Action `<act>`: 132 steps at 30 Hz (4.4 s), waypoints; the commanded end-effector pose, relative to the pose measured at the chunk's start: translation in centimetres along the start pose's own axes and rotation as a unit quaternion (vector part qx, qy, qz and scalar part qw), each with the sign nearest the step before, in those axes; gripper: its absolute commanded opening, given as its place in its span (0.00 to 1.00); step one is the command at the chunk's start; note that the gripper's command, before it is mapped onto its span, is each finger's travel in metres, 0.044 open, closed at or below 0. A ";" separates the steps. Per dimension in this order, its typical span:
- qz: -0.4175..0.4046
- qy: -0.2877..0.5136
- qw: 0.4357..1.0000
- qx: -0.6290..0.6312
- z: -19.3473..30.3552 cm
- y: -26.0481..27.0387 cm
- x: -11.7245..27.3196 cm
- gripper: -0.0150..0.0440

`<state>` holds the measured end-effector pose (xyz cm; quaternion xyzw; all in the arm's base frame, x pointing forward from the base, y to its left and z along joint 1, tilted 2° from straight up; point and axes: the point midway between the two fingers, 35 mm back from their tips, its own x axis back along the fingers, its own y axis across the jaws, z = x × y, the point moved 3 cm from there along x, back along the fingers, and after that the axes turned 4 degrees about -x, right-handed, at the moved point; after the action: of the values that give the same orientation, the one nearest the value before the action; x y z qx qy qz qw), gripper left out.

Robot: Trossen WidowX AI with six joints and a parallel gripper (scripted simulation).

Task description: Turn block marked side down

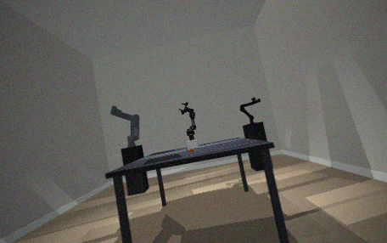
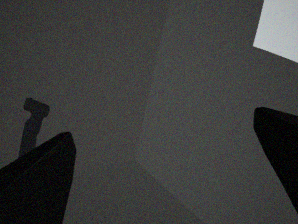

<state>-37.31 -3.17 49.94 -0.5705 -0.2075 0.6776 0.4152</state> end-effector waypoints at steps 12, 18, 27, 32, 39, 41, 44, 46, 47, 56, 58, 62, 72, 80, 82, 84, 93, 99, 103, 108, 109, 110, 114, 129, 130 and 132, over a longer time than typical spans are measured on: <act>0.099 -0.092 0.950 0.282 -10.2 -8.9 -5.6 1.00; 0.168 -0.145 0.863 0.453 -18.8 -13.9 -8.3 1.00; 0.295 -0.202 0.670 0.650 -33.1 -18.7 -9.9 1.00; 0.374 -0.229 0.571 0.694 -40.9 -20.0 -9.0 1.00; 0.450 -0.242 0.455 0.730 -48.4 -20.4 -7.2 1.00; 0.470 -0.246 0.415 0.739 -50.7 -20.3 -6.6 1.00; 0.509 -0.260 0.337 0.748 -55.5 -19.3 -4.9 1.00; 0.534 -0.261 0.288 0.751 -58.1 -18.8 -3.9 1.00; 0.545 -0.258 0.265 0.752 -59.1 -18.6 -3.4 1.00; 0.677 -0.207 0.005 0.706 -70.2 -14.9 3.1 1.00; 0.707 -0.189 -0.056 0.679 -72.5 -13.6 5.1 1.00; 0.762 -0.144 -0.174 0.606 -76.8 -10.4 9.4 1.00; 0.858 -0.002 -0.395 0.328 -83.0 0.2 21.0 1.00; 0.882 0.096 -0.448 0.108 -83.4 7.6 28.1 1.00; 0.882 0.096 -0.448 0.108 -83.8 7.8 27.6 1.00; 0.882 0.096 -0.448 0.108 -83.9 7.8 27.5 1.00; 0.882 0.096 -0.448 0.108 -84.9 10.5 29.5 1.00; 0.882 0.096 -0.448 0.108 -85.5 11.7 30.3 1.00; 0.882 0.096 -0.448 0.108 -85.6 12.1 30.6 1.00; 0.882 0.096 -0.448 0.108 -85.9 12.7 31.1 1.00; 0.882 0.096 -0.448 0.108 -85.9 12.9 31.2 1.00; 0.882 0.096 -0.448 0.108 -85.9 13.0 31.2 1.00; 0.882 0.096 -0.448 0.108 -86.1 13.5 31.6 1.00; 0.882 0.096 -0.448 0.108 -86.3 14.2 32.1 0.71; 0.882 0.096 -0.448 0.108 -86.3 14.2 32.1 0.70; 0.882 0.096 -0.448 0.108 -86.3 14.2 32.1 0.68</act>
<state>39.55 -2.22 -2.70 -0.0549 -0.7092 -0.0300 0.7022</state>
